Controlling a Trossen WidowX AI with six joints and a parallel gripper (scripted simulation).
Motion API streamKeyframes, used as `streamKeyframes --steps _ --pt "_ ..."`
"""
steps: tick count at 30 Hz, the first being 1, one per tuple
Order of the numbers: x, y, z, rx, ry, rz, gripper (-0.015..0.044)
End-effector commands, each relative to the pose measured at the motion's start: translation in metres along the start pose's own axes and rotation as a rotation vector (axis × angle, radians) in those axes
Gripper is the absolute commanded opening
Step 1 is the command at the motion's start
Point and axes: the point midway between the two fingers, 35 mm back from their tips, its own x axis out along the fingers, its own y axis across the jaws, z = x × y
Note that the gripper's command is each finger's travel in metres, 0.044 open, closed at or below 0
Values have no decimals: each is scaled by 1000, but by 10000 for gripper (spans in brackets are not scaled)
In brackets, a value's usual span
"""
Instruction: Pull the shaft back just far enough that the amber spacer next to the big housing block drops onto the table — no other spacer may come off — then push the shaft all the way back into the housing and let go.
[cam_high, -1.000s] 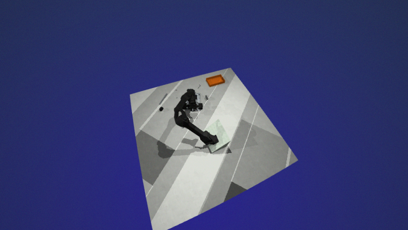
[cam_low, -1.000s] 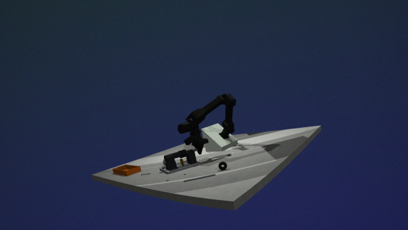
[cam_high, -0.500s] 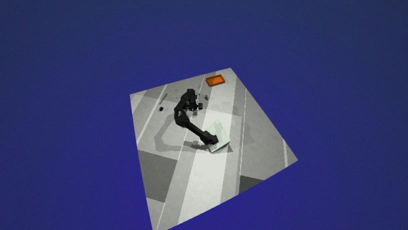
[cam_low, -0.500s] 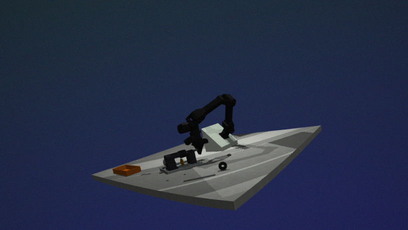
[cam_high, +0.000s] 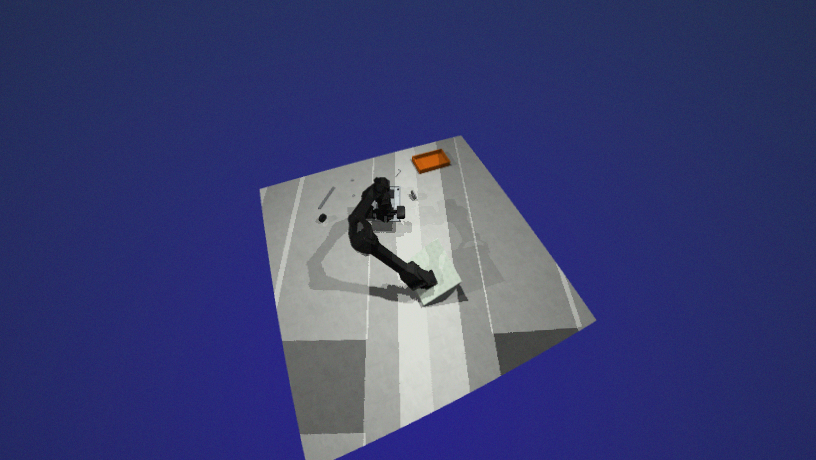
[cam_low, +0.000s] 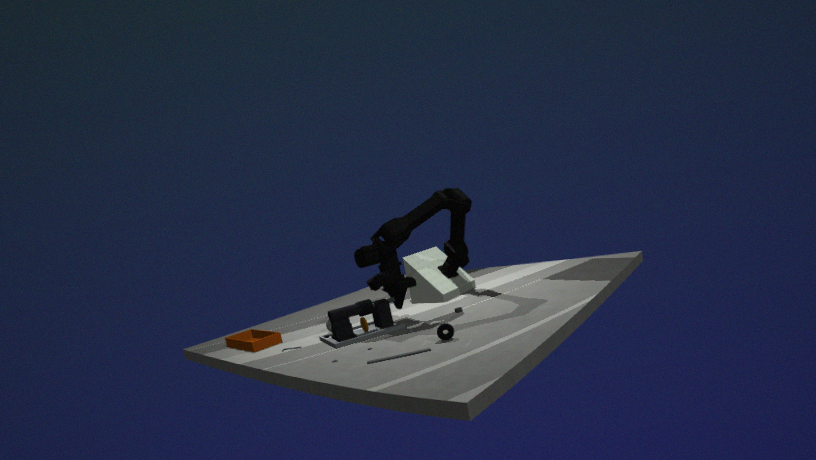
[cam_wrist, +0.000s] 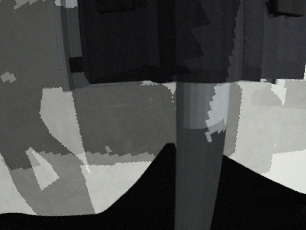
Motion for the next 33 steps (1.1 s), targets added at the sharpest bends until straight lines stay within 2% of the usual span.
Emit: streamKeyframes --steps 1,33 --pt "-1 0 2 0 -4 -1 0" --pt "-1 0 5 0 -4 -1 0"
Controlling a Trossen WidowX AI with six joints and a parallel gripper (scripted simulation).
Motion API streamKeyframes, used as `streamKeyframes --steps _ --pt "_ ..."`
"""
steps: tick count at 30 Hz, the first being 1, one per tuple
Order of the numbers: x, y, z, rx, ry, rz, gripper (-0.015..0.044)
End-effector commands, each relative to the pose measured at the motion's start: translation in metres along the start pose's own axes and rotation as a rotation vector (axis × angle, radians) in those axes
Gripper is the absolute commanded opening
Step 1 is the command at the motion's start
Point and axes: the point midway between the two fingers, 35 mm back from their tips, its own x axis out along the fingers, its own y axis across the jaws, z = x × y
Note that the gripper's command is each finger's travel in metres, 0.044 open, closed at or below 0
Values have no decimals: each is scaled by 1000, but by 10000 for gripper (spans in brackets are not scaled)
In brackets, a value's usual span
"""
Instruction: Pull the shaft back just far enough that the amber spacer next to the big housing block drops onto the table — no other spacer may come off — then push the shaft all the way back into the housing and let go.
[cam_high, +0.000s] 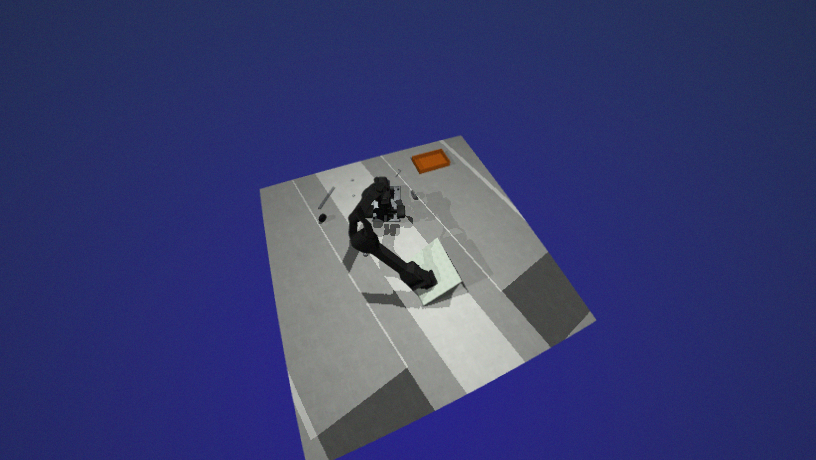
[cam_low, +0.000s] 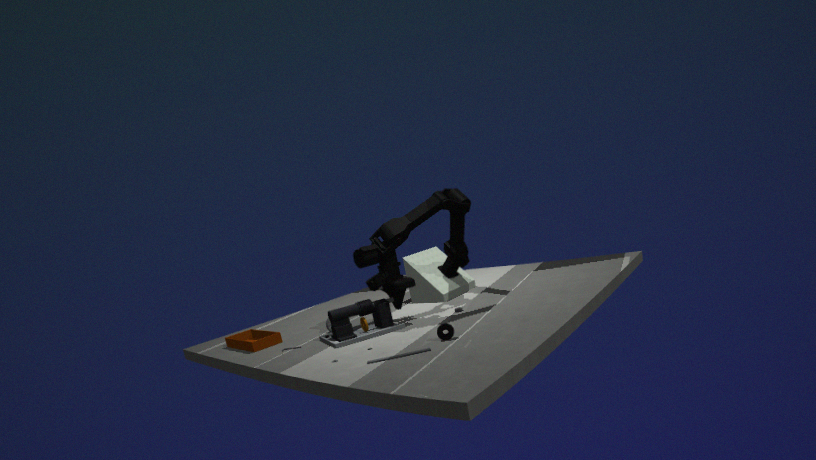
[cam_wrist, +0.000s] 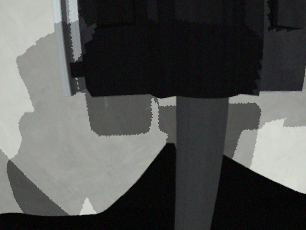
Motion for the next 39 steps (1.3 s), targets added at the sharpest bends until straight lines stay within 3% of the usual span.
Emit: streamKeyframes --steps 1,39 --pt "-1 0 2 -1 -4 -1 0" --pt "-1 0 5 -1 -4 -1 0"
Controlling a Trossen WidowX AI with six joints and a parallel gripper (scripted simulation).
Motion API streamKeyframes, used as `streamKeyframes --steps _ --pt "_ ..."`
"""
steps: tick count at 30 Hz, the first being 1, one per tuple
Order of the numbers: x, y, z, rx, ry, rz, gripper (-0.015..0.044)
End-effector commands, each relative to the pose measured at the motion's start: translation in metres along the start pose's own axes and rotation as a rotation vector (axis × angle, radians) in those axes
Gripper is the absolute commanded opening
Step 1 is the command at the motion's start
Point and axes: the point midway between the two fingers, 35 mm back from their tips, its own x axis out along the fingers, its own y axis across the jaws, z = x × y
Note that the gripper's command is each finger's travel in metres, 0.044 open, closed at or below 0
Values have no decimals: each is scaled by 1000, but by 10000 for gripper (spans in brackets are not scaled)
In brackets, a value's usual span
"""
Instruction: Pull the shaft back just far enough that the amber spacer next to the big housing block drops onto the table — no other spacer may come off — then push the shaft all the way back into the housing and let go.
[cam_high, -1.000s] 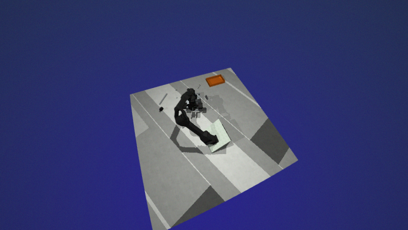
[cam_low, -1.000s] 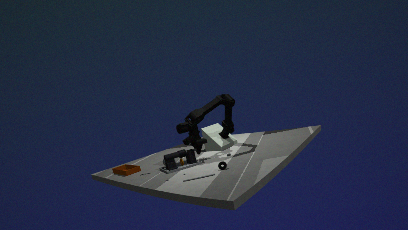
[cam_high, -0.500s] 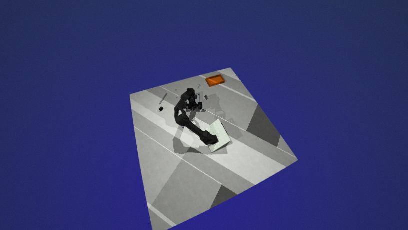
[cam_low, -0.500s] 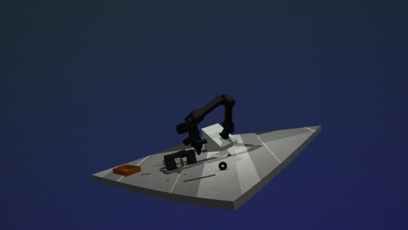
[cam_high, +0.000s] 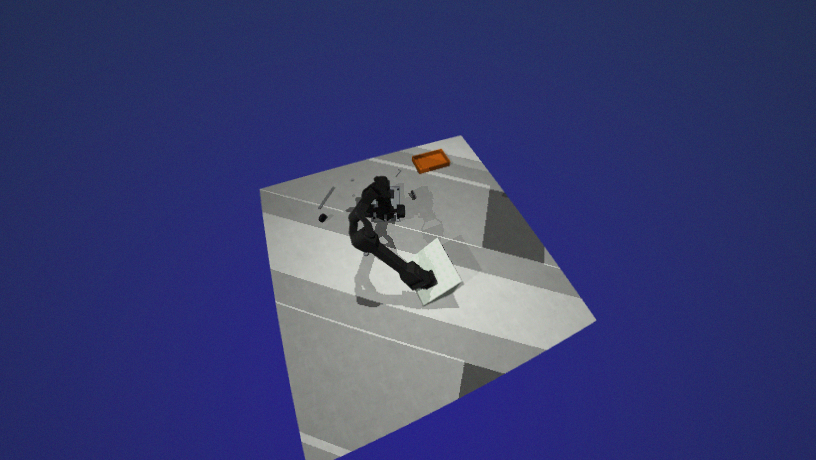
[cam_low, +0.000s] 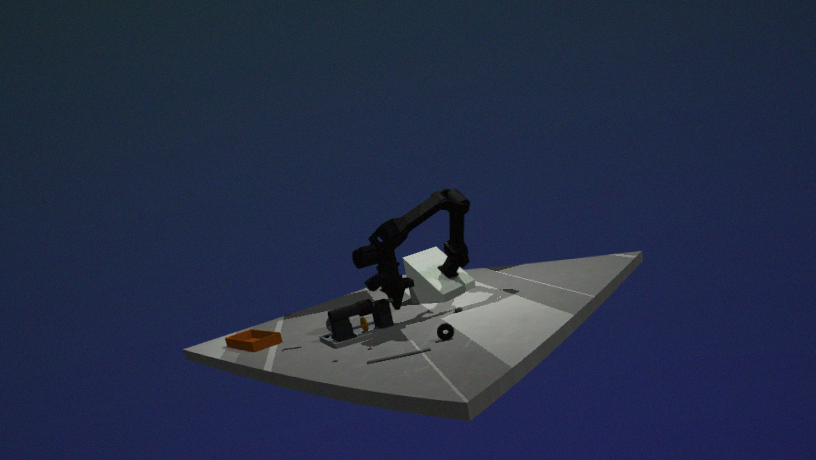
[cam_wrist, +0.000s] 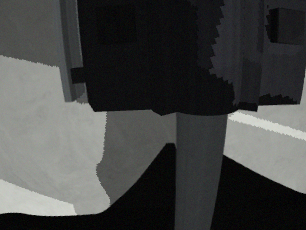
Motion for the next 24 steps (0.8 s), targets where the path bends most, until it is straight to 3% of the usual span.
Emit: streamKeyframes --steps 1,24 --pt "-1 0 2 -2 -4 -2 0" --pt "-1 0 4 -2 -4 -2 0"
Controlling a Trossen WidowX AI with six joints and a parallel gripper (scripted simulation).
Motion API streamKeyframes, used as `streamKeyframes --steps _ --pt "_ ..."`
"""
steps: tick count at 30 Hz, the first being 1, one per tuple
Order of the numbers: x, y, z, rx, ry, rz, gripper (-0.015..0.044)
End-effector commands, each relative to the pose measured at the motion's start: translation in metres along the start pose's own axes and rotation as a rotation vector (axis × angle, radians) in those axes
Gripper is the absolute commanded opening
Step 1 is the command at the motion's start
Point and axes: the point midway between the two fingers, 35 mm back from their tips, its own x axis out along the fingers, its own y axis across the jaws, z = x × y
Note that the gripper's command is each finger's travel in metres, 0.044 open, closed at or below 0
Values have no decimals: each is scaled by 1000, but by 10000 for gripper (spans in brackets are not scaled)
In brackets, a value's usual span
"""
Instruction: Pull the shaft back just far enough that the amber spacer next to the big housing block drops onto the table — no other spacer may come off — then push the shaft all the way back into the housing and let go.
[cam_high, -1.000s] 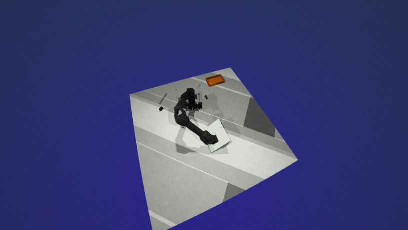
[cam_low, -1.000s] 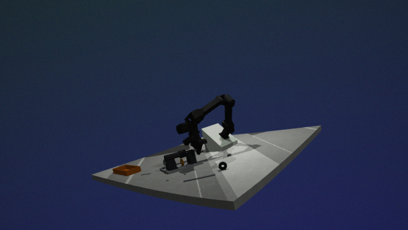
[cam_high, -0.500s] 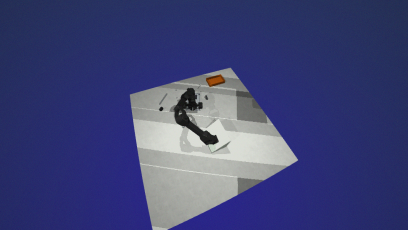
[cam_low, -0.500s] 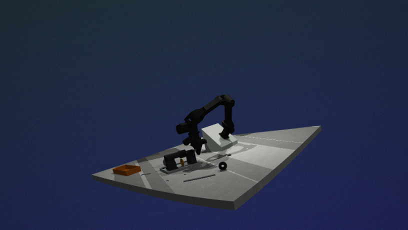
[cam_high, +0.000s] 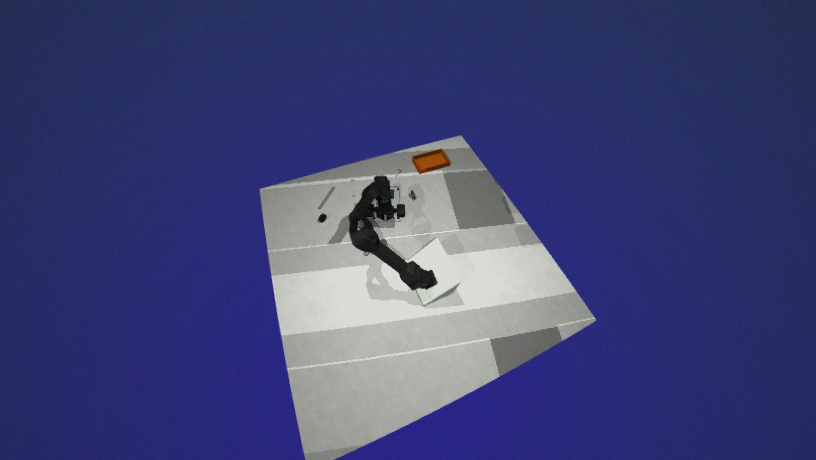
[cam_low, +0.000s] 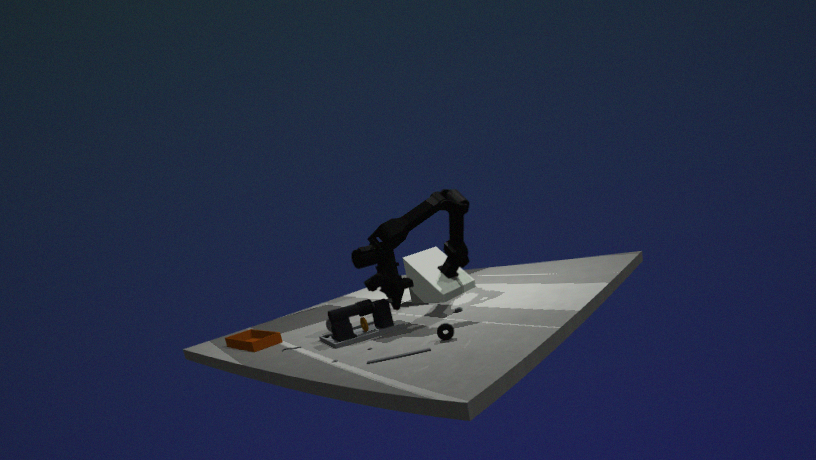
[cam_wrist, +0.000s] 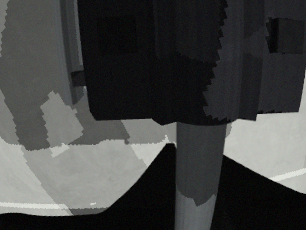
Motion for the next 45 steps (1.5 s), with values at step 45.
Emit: streamKeyframes --steps 45 --pt "-1 0 15 -3 -4 -2 0"
